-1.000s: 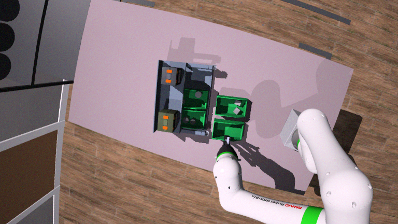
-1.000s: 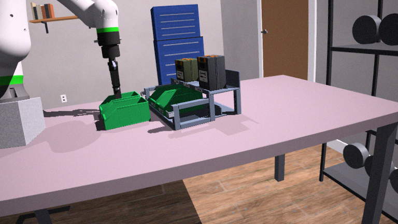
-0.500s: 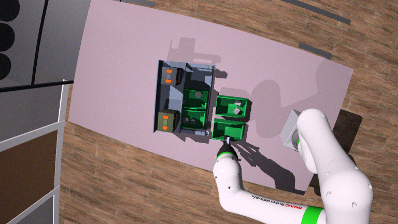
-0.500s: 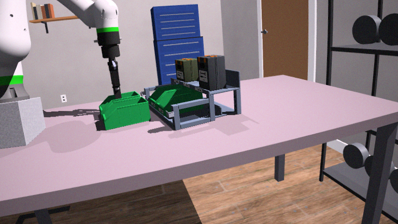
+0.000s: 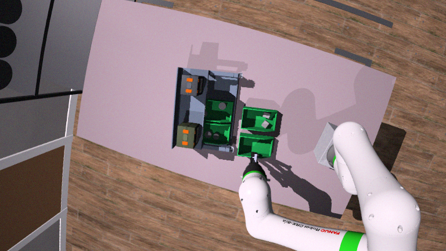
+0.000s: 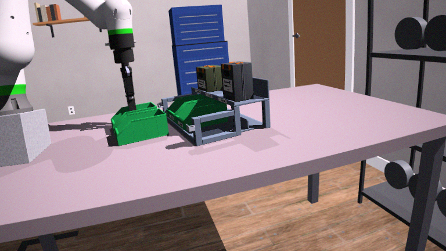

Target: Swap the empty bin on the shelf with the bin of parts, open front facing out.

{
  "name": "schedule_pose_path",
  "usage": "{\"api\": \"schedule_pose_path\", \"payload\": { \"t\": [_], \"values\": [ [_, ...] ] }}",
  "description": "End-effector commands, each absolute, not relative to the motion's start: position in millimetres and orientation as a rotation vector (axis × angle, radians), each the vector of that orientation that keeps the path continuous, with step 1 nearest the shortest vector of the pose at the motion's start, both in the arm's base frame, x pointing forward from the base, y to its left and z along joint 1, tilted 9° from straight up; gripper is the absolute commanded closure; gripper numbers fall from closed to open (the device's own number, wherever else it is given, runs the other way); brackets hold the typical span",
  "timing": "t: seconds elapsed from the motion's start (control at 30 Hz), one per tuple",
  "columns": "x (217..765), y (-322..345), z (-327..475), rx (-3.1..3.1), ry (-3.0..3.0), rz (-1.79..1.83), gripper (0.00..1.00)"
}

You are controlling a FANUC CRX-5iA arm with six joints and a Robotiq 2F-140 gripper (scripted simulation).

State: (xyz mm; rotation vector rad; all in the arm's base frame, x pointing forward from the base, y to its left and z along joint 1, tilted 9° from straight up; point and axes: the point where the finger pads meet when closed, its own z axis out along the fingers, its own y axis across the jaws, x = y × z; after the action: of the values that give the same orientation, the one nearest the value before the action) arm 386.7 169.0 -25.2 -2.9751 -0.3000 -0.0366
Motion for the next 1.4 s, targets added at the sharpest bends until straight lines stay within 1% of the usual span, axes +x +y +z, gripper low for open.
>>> {"api": "schedule_pose_path", "payload": {
  "t": [0.0,1.37],
  "values": [
    [387,169,-22,-2.975,-0.300,-0.039,0.76],
    [387,160,35,-2.975,-0.300,-0.039,0.76]
  ]
}}
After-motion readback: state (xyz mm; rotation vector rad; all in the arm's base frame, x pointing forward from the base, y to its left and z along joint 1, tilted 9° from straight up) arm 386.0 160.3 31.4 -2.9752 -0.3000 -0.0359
